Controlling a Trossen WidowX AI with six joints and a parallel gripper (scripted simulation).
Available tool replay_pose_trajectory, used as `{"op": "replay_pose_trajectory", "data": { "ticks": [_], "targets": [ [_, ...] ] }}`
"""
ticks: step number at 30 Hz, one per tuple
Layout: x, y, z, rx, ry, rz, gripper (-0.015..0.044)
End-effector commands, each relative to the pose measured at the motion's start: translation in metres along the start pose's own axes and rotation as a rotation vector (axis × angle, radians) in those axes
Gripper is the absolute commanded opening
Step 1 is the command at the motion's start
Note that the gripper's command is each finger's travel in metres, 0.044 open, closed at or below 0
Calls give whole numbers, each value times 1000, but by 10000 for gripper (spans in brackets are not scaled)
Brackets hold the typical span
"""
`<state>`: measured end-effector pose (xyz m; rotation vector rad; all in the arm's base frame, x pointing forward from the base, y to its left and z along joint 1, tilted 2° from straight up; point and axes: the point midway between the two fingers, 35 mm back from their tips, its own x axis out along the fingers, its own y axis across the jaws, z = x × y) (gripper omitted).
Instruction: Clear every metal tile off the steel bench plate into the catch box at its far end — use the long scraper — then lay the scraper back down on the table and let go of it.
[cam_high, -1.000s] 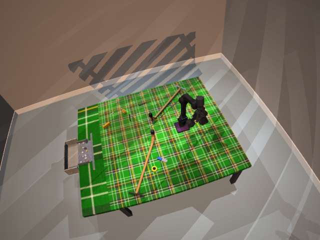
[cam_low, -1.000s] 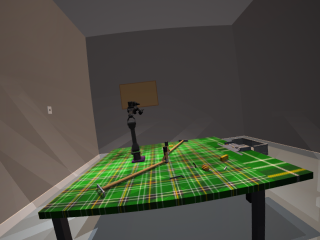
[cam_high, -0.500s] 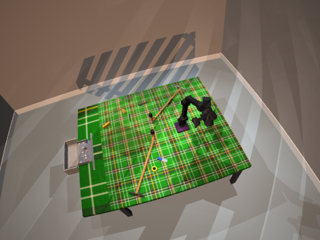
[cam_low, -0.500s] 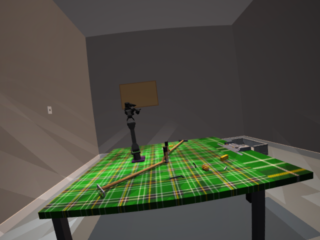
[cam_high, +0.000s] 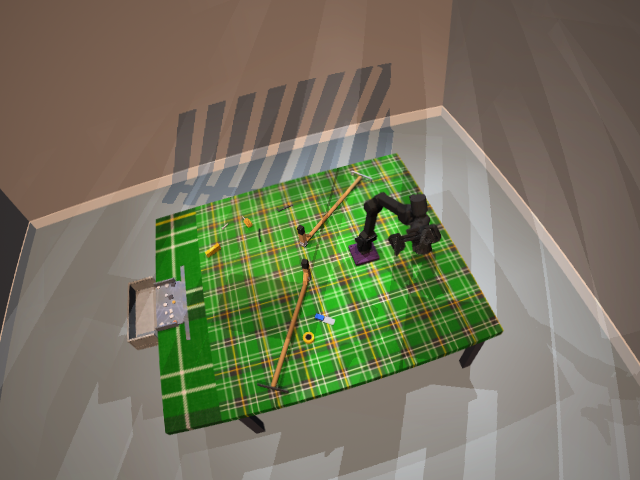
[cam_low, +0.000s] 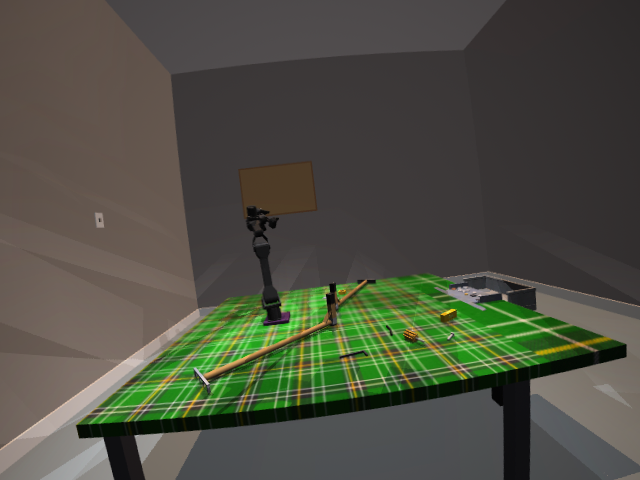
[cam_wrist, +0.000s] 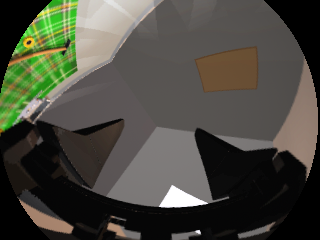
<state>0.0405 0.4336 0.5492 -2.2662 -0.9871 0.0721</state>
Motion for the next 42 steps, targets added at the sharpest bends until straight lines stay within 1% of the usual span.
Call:
{"op": "replay_pose_trajectory", "data": {
  "ticks": [1, 27, 42],
  "targets": [
    [0, 1, 0, -8, 1, 4, 440],
    [0, 1, 0, -8, 1, 4, 440],
    [36, 42, 0, 40, 2, 80, 46]
  ]
}}
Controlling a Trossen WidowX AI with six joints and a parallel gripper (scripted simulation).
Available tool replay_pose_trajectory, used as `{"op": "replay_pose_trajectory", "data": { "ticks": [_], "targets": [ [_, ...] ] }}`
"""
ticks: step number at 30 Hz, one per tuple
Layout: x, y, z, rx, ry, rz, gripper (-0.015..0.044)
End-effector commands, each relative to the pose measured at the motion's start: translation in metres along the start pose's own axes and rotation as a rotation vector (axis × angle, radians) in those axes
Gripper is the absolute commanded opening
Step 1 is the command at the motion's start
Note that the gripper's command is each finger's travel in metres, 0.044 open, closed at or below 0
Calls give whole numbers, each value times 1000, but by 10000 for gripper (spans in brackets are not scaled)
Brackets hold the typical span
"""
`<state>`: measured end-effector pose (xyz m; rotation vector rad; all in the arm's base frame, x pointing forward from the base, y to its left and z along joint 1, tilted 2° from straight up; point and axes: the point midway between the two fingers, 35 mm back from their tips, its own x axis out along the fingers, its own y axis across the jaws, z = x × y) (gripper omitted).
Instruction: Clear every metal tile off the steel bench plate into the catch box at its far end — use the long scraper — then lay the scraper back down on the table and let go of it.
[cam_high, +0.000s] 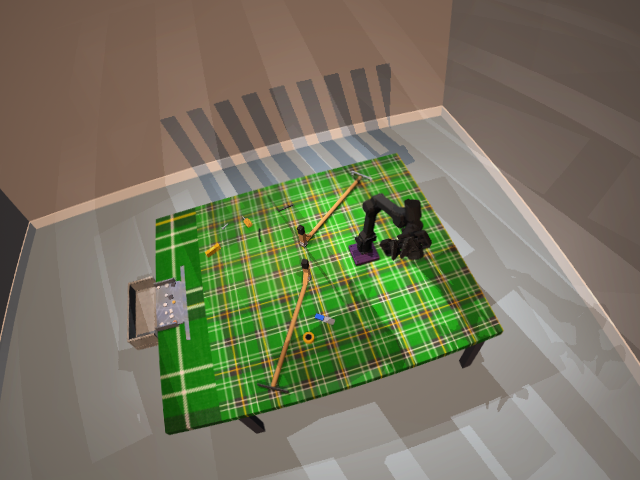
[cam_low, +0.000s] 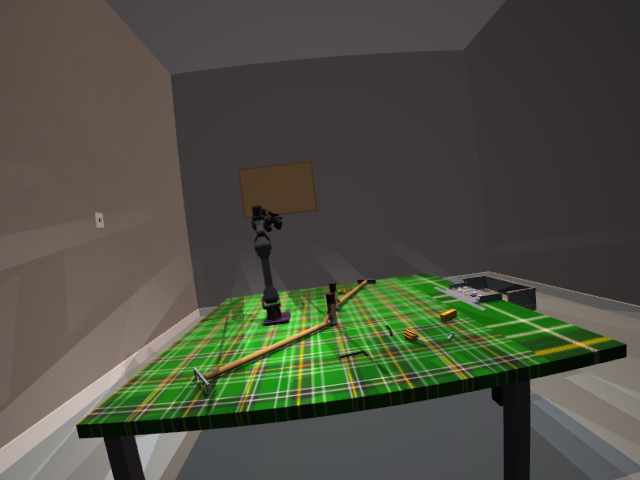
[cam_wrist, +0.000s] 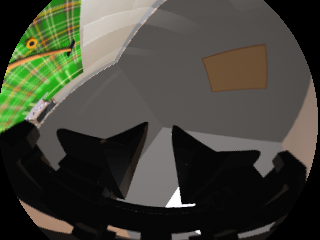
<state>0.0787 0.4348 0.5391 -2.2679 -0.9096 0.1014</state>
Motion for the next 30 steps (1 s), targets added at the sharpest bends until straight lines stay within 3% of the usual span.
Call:
{"op": "replay_pose_trajectory", "data": {
  "ticks": [1, 2, 30],
  "targets": [
    [13, 15, 3, 15, -6, 28, 20],
    [15, 18, 2, 19, -6, 34, 0],
    [76, 120, -10, 158, -2, 234, 0]
  ]
}}
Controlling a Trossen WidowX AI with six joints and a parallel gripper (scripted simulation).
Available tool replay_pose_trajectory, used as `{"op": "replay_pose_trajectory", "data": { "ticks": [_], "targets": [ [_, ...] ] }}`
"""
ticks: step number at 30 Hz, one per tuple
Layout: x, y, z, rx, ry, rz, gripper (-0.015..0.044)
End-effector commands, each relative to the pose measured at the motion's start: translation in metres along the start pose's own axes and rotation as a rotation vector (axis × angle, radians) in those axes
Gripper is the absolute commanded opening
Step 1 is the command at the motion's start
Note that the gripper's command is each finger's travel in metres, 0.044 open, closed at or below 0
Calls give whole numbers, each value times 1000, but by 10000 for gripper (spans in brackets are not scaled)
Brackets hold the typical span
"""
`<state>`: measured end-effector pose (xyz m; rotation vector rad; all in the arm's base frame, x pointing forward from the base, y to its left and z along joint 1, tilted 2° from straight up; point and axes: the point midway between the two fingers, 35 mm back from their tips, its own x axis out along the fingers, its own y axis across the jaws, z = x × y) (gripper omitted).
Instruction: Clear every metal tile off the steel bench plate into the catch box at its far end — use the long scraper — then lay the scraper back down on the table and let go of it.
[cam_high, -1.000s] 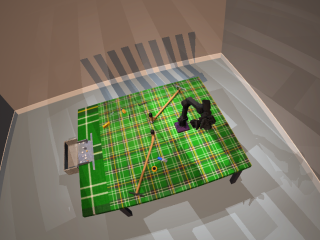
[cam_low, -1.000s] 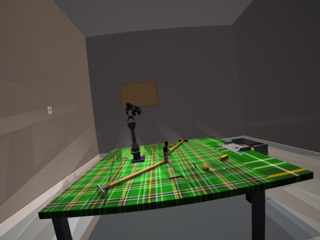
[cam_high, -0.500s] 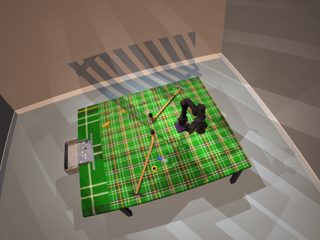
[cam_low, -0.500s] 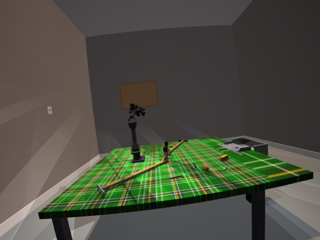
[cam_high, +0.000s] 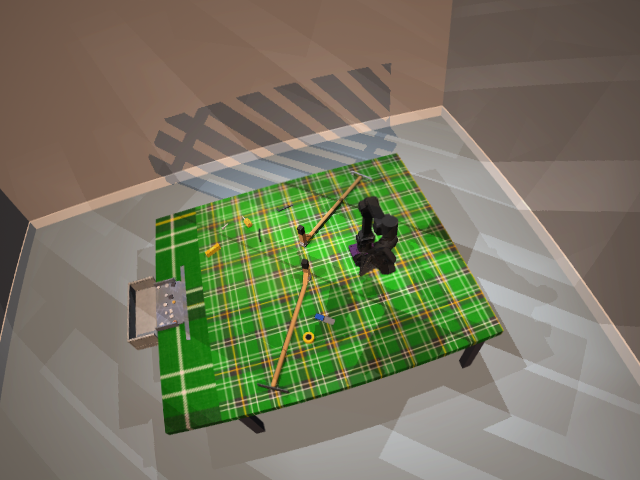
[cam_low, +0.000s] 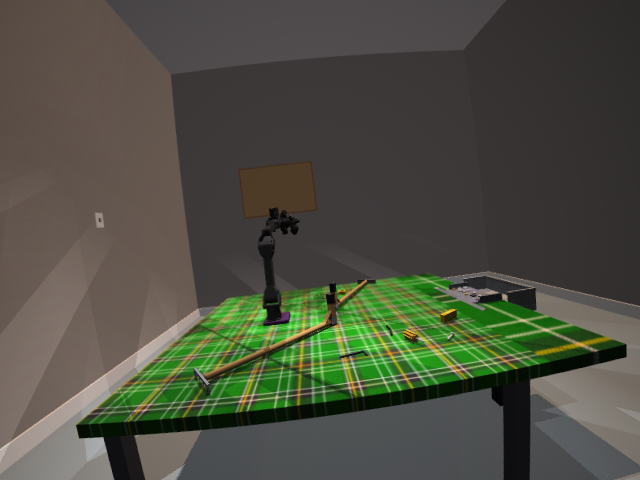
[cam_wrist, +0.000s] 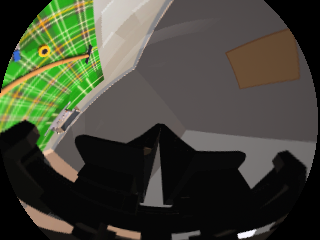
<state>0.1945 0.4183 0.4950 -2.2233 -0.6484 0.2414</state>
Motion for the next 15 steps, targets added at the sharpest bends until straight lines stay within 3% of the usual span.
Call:
{"op": "replay_pose_trajectory", "data": {
  "ticks": [1, 15],
  "targets": [
    [12, 18, -2, 25, -5, 41, 0],
    [42, 70, -21, 118, 8, 159, 0]
  ]
}}
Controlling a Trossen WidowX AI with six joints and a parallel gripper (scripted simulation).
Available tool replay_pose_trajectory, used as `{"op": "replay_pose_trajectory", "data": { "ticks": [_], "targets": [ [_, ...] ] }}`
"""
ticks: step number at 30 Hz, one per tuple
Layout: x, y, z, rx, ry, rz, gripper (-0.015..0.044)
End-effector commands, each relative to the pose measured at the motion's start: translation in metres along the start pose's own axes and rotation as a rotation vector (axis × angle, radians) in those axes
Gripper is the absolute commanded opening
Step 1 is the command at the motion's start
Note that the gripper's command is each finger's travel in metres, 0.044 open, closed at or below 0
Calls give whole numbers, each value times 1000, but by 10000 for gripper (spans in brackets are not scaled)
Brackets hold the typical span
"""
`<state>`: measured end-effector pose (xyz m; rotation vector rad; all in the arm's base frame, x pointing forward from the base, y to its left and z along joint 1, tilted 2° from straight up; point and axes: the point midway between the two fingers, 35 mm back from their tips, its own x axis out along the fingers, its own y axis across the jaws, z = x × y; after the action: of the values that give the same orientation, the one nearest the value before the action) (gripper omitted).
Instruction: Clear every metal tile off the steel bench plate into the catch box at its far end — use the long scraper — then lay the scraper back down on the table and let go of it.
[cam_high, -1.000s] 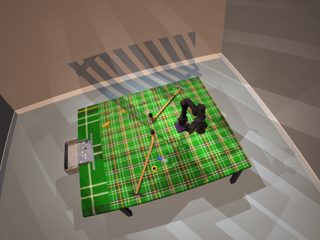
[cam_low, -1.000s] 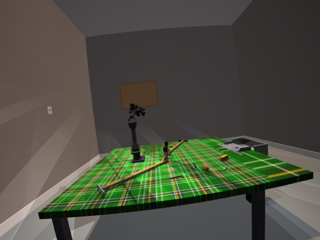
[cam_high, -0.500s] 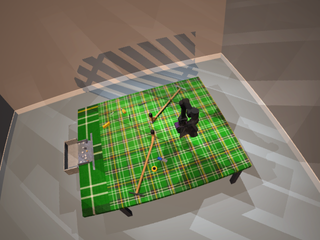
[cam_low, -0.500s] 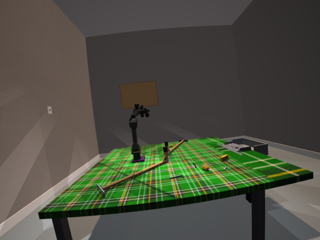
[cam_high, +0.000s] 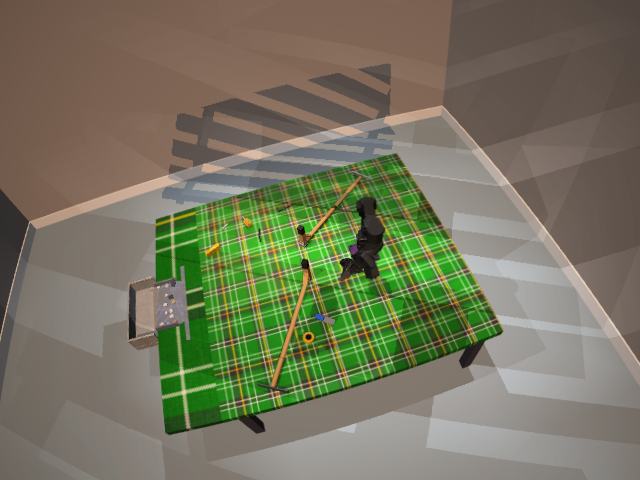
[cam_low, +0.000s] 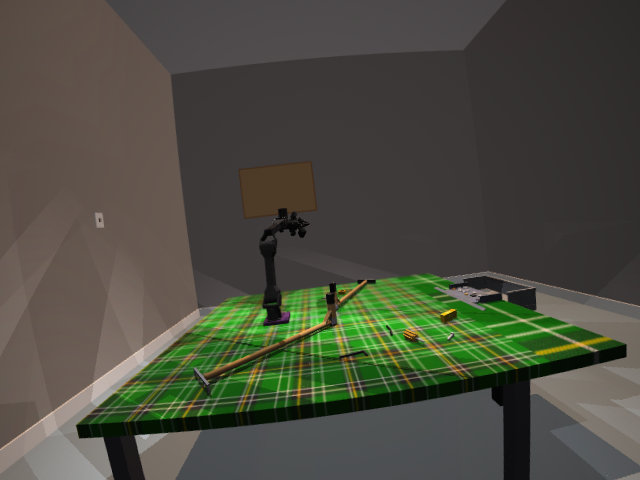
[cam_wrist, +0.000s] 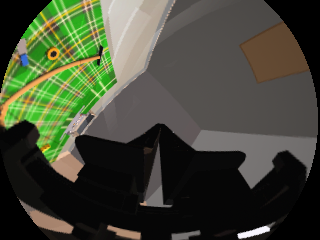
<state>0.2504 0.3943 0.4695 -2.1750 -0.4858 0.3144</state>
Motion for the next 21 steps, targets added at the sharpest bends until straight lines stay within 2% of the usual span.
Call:
{"op": "replay_pose_trajectory", "data": {
  "ticks": [1, 21],
  "targets": [
    [12, 19, -5, 31, -1, 46, 0],
    [48, 92, -44, 195, 38, 231, 0]
  ]
}}
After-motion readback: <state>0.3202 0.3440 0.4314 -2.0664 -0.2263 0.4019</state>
